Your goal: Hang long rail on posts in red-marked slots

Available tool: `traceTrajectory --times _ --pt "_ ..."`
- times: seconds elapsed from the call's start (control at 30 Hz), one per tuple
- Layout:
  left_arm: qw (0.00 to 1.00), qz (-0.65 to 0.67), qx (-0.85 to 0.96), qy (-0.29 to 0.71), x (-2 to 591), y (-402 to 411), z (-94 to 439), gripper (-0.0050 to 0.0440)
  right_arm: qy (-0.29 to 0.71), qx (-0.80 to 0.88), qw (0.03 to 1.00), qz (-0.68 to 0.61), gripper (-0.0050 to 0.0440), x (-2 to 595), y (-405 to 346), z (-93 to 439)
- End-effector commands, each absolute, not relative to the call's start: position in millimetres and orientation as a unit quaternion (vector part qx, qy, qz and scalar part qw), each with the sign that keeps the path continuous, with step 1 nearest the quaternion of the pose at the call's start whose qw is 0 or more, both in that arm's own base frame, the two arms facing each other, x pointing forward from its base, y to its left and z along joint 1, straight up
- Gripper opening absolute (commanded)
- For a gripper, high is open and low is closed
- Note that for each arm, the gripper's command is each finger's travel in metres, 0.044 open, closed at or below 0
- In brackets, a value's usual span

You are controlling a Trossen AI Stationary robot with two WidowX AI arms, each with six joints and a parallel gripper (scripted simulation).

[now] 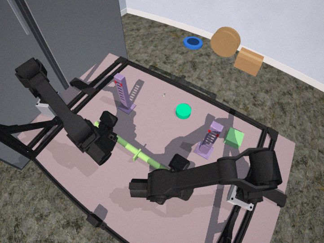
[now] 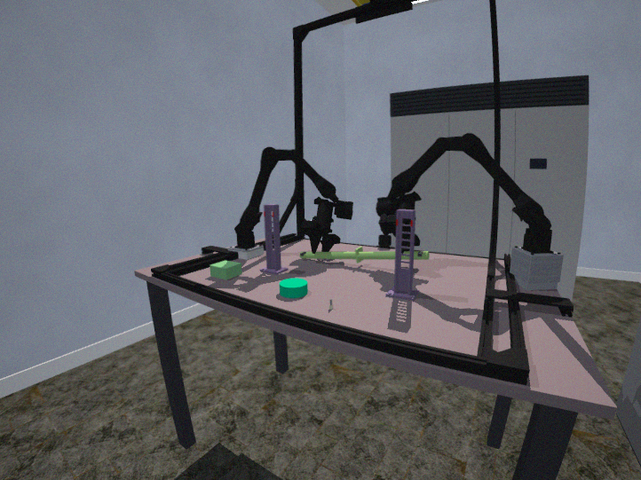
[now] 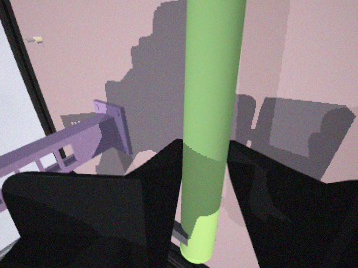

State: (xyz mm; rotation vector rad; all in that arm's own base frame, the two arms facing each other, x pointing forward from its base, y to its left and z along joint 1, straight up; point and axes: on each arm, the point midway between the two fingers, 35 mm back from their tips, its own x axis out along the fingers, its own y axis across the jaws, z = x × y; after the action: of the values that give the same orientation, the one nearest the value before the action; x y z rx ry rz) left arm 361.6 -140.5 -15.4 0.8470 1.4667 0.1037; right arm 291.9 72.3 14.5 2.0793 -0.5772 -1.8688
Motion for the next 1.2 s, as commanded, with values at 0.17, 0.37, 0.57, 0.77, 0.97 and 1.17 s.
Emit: traceTrajectory --times 0.17,0.37,0.57,0.77,0.97,1.17 --pt "0.663 0.049 0.375 0.646 363 -141 -15 0.0000 -0.202 0.721 0.143 -0.648 0.0440 292 72 15" --pt "0.663 0.049 0.375 0.646 363 -141 -15 0.0000 -0.201 0.721 0.143 -0.648 0.0440 292 79 27" --pt "0.663 0.049 0.375 0.646 363 -141 -15 0.0000 -0.200 0.721 0.142 -0.648 0.0440 288 94 56" --pt "0.663 0.049 0.375 0.646 363 -141 -15 0.0000 -0.199 0.721 0.142 -0.648 0.0440 288 96 59" --pt "0.663 0.049 0.375 0.646 363 -141 -15 0.0000 -0.199 0.721 0.142 -0.648 0.0440 288 96 59" --pt "0.663 0.049 0.375 0.646 363 -141 -15 0.0000 -0.216 0.715 0.156 -0.647 0.0320 291 95 50"
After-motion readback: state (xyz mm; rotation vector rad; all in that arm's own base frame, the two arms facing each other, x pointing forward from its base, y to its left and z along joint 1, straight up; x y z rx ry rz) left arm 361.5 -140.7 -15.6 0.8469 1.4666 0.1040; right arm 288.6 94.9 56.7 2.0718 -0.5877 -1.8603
